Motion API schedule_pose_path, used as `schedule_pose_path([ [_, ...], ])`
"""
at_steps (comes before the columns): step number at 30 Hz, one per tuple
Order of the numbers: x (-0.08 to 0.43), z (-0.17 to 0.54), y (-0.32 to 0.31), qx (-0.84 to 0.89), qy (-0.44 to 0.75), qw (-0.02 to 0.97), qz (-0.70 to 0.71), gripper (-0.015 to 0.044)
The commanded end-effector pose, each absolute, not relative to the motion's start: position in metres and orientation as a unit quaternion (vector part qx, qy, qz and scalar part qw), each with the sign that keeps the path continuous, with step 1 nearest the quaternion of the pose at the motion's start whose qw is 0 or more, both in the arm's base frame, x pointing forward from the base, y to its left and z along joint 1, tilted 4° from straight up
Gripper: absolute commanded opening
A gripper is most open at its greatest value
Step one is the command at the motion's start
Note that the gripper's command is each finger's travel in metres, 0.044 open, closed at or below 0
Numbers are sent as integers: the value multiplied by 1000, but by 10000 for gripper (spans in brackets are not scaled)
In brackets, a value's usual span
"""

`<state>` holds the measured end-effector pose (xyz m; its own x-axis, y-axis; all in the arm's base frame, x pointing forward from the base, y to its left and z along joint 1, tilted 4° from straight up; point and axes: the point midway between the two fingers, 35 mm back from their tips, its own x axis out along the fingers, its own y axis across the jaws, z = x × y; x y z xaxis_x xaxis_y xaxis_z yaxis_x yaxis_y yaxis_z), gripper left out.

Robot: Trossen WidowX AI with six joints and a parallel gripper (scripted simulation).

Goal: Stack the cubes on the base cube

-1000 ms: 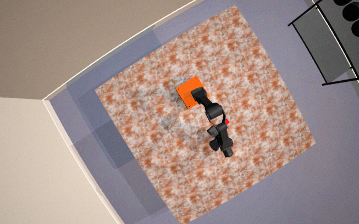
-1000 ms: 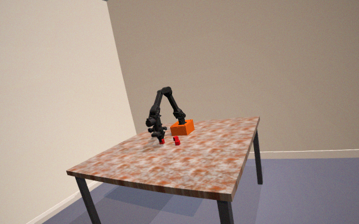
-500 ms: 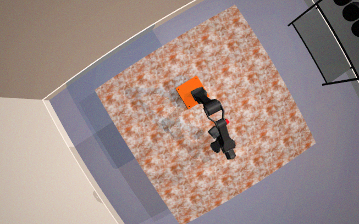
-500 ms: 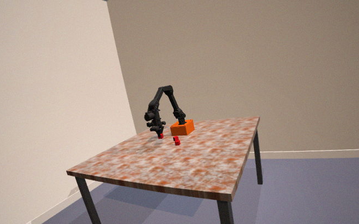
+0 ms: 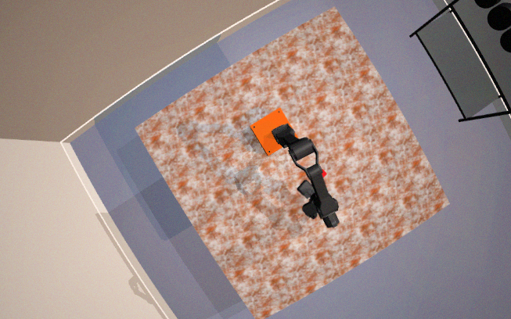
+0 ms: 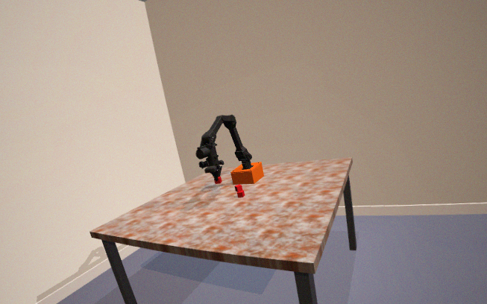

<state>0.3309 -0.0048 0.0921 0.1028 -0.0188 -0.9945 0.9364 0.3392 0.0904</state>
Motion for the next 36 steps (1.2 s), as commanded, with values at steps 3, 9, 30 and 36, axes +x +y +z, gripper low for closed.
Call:
schedule_pose_path([
  [3,328,91,11,344,590,656,-320,105],
  [9,325,89,26,259,626,694,-242,105],
  [30,311,82,76,-64,671,737,53,105],
  [36,306,80,89,-156,658,723,137,105],
])
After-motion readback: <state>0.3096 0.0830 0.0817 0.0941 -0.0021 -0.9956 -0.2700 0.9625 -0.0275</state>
